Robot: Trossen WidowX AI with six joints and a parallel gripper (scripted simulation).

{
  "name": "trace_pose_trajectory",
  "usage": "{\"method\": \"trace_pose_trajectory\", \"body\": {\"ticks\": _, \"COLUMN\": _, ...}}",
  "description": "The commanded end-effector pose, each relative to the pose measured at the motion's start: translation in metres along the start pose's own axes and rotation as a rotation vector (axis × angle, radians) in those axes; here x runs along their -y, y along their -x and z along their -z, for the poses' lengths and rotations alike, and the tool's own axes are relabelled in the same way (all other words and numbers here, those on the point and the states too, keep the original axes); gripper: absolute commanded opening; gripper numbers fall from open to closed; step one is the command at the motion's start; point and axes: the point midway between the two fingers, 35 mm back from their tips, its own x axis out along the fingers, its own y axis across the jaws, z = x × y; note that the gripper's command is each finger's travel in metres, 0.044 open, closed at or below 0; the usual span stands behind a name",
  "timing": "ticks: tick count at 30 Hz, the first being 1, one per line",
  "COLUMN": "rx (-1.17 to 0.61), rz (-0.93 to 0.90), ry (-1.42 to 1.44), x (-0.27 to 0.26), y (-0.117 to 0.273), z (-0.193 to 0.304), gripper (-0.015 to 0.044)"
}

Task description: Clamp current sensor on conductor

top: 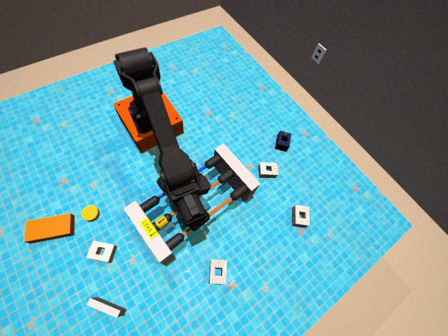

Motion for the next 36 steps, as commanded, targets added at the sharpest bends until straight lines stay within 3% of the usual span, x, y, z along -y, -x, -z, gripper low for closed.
{"method": "trace_pose_trajectory", "body": {"ticks": 1, "rx": 0.0, "rz": 0.0, "ry": 0.0, "x": 0.0002, "y": 0.0002, "z": 0.0, "gripper": 0.0263}}
{"method": "trace_pose_trajectory", "body": {"ticks": 21, "rx": 0.0, "rz": 0.0, "ry": 0.0, "x": 0.0002, "y": 0.0002, "z": 0.0, "gripper": 0.0263}}
{"method": "trace_pose_trajectory", "body": {"ticks": 28, "rx": 0.0, "rz": 0.0, "ry": 0.0, "x": 0.0002, "y": 0.0002, "z": 0.0, "gripper": 0.044}}
{"method": "trace_pose_trajectory", "body": {"ticks": 36, "rx": 0.0, "rz": 0.0, "ry": 0.0, "x": 0.0002, "y": 0.0002, "z": 0.0, "gripper": 0.044}}
